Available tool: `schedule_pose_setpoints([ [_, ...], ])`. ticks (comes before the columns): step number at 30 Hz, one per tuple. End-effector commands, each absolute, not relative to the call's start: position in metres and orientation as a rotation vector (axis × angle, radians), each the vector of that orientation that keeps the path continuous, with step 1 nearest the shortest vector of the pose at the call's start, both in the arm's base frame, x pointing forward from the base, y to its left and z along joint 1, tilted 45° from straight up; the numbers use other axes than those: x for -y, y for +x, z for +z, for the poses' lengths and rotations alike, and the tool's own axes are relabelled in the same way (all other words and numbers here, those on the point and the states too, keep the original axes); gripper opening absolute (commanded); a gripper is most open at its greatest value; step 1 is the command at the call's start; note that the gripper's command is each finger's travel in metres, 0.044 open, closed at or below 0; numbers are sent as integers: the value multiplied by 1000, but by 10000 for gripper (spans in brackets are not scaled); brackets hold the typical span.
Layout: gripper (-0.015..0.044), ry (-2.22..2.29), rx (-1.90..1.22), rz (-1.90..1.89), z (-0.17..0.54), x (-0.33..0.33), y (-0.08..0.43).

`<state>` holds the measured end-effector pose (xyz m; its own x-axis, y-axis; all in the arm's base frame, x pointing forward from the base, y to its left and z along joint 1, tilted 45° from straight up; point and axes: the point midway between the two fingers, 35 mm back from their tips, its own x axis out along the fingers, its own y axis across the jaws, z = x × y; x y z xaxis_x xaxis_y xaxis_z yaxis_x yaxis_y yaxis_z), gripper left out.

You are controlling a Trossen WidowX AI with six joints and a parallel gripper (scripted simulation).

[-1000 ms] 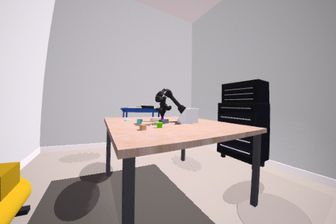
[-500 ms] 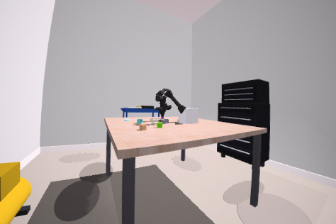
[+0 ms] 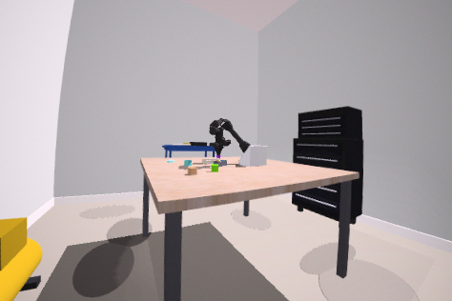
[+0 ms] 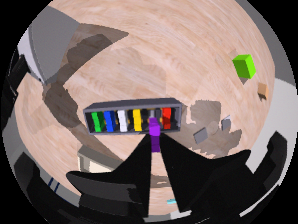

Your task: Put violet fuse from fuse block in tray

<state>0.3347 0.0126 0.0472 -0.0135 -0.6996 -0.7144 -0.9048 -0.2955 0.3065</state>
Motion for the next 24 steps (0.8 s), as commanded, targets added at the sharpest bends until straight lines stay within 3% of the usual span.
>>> schedule_pose_setpoints([
  [1,0,-2010,-1683,1197,53,-20,336],
  [11,0,-2009,-1681,1198,61,-21,336],
  [24,0,-2006,-1669,1206,125,44,325],
])
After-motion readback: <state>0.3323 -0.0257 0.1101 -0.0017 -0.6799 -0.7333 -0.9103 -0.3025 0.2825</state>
